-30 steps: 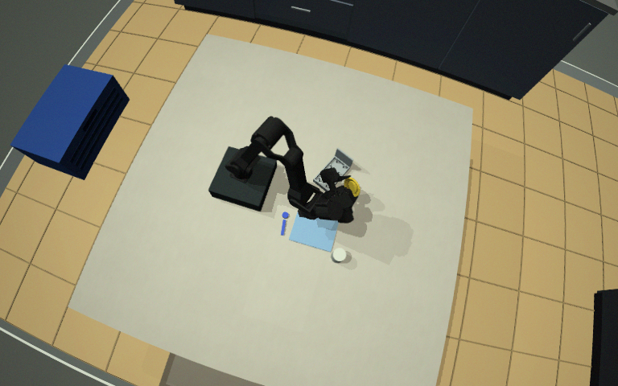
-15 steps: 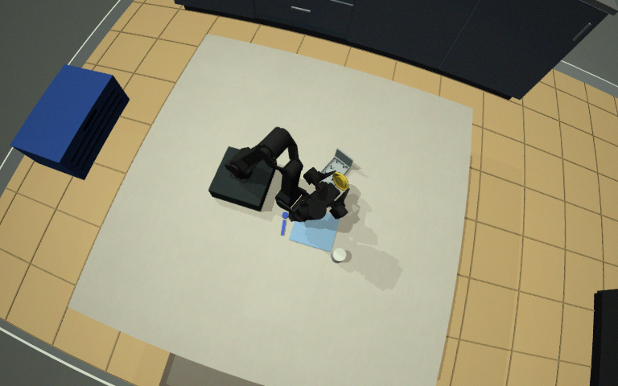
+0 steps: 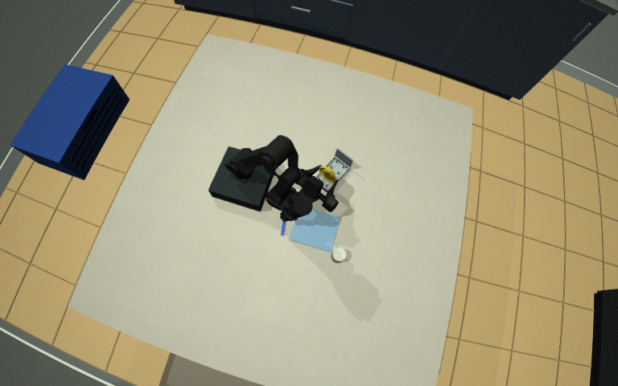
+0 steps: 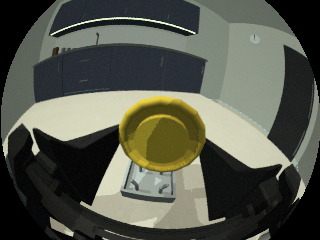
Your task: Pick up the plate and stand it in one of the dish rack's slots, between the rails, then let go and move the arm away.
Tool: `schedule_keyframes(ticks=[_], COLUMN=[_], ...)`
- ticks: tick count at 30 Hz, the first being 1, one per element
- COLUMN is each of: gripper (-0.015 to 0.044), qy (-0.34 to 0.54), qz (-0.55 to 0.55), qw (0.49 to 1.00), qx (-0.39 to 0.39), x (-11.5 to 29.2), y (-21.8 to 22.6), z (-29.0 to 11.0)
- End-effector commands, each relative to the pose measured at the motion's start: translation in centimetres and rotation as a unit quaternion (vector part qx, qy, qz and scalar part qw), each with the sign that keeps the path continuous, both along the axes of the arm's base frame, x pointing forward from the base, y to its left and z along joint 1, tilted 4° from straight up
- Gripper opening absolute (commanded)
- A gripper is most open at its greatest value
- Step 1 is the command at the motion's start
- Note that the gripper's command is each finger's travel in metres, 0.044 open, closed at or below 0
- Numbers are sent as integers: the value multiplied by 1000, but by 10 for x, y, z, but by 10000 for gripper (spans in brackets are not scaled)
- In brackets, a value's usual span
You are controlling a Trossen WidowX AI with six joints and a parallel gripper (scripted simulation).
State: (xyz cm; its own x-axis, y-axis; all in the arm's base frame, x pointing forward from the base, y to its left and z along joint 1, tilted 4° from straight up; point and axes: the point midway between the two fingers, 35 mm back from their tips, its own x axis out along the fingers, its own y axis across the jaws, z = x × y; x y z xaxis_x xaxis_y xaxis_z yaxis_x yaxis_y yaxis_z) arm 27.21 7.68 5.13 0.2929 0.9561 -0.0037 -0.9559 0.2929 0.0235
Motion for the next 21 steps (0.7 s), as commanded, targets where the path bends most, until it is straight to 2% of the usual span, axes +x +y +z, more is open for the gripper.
schedule_keyframes(ticks=[1, 9, 21], gripper=[0, 0, 0], qy=[-7, 15, -12], qz=[4, 2, 8], qw=[1000, 1000, 1000], qx=[0, 0, -19], x=[-3, -1, 0], y=[0, 8, 21], z=[0, -9, -41])
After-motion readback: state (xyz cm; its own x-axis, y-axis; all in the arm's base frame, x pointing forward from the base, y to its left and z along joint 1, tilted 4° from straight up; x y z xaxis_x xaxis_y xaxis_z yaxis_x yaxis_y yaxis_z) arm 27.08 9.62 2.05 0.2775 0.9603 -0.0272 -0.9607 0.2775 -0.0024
